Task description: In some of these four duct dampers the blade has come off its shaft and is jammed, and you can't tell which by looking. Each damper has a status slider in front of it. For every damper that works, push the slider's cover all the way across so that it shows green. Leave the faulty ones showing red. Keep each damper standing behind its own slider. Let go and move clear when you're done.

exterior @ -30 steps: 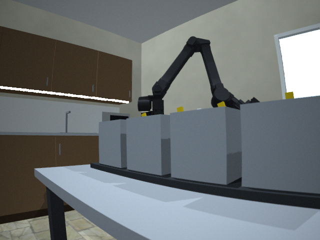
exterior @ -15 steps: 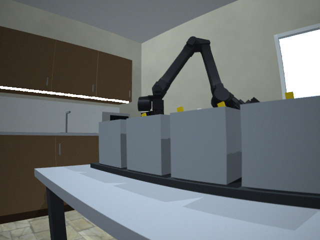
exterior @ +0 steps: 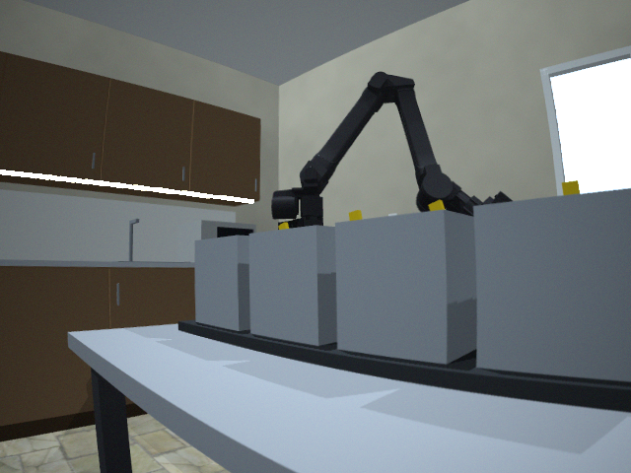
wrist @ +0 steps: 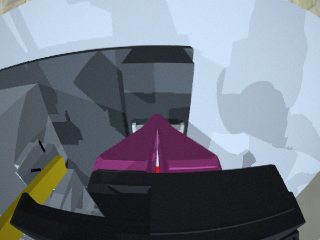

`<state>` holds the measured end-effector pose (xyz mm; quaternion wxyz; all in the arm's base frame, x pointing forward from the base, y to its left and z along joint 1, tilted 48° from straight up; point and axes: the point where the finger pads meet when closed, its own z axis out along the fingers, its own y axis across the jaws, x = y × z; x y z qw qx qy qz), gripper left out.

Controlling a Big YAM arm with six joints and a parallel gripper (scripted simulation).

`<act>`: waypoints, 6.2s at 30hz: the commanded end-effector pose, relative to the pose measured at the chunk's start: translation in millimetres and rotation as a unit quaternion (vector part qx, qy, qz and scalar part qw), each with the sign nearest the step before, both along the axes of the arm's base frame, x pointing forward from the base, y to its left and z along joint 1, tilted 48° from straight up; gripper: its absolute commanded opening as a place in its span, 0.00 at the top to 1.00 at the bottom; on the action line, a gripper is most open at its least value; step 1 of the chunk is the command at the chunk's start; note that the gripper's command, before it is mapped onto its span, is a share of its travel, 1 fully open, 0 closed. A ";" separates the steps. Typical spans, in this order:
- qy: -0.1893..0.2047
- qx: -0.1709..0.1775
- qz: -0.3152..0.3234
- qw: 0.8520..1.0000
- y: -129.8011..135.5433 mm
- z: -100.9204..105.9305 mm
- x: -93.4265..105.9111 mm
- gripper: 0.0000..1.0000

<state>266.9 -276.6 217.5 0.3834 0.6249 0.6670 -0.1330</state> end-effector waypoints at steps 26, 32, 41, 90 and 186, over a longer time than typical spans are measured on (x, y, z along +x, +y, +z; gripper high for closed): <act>0.002 -0.002 -0.001 1.000 -4.2 -2.2 -2.7 1.00; 0.002 -0.002 -0.001 1.000 -4.2 -2.2 -2.7 1.00; 0.002 -0.002 -0.001 1.000 -4.2 -2.2 -2.7 1.00; -0.002 -0.005 -0.001 1.000 -3.9 2.2 -3.1 1.00; 0.005 0.000 -0.001 1.000 -13.1 -11.5 2.3 1.00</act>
